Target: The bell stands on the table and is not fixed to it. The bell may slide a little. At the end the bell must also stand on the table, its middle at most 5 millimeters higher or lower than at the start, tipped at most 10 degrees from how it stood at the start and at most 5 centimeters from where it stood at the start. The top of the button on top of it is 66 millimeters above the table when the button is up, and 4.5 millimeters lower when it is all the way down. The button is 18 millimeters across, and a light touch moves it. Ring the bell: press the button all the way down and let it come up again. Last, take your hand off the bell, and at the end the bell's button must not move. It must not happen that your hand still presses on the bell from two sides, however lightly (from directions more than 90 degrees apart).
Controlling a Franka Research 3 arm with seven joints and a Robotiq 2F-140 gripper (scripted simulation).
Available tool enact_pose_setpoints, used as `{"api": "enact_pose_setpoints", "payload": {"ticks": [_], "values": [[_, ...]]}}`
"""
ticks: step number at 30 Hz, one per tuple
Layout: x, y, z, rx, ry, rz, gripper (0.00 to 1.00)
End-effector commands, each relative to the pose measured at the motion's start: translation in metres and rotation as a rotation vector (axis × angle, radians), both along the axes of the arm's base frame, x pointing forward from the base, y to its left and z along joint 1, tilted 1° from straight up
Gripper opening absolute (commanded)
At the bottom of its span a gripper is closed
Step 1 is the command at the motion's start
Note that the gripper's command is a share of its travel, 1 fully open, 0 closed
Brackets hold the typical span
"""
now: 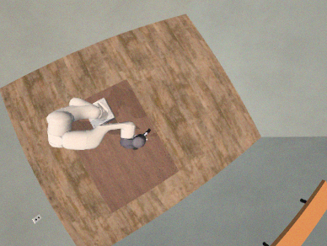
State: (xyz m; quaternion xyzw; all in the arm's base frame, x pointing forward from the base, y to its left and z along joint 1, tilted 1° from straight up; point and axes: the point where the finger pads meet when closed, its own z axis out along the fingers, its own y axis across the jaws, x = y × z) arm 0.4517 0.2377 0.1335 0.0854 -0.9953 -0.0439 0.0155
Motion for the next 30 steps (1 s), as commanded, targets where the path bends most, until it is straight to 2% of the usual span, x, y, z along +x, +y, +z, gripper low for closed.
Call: {"api": "enact_pose_setpoints", "payload": {"ticks": [1, 8, 9, 16, 17, 24, 25, 30], "values": [[0.009, -0.023, -0.005, -0.017, -0.013, -0.025, 1.00], [0.009, -0.023, -0.005, -0.017, -0.013, -0.025, 1.00], [0.016, -0.046, -0.010, -0.035, -0.022, -0.053, 1.00], [0.016, -0.046, -0.010, -0.035, -0.022, -0.053, 1.00], [0.022, -0.067, -0.015, -0.052, -0.029, -0.078, 1.00], [0.022, -0.067, -0.015, -0.052, -0.029, -0.078, 1.00], [0.025, -0.085, -0.019, -0.066, -0.034, -0.099, 1.00], [0.025, -0.085, -0.019, -0.066, -0.034, -0.099, 1.00]]}}
